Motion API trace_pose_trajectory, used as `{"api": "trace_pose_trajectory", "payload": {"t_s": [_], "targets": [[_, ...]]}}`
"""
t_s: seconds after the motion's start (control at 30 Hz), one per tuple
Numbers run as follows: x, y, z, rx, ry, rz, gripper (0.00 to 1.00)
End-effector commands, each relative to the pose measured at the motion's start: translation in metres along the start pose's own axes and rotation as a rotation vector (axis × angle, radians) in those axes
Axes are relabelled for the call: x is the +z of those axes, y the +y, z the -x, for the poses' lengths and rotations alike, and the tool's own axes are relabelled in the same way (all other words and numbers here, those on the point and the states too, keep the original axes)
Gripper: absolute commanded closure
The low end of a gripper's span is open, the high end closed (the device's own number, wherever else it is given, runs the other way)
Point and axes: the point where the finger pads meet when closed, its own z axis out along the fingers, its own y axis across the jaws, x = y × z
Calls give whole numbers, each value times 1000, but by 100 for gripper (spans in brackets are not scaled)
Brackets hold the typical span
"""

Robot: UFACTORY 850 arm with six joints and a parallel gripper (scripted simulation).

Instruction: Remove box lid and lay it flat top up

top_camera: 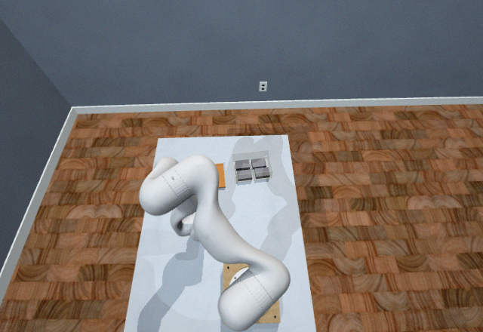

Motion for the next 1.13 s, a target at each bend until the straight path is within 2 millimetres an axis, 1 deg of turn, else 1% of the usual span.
{"api": "trace_pose_trajectory", "payload": {"t_s": [0.0, 0.37, 1.1], "targets": [[-3, 1, 0, 1, 0, -1, 52], [-12, 5, 0, 1, 0, -1, 52], [-14, 3, 0, 1, 0, -1, 52]]}}
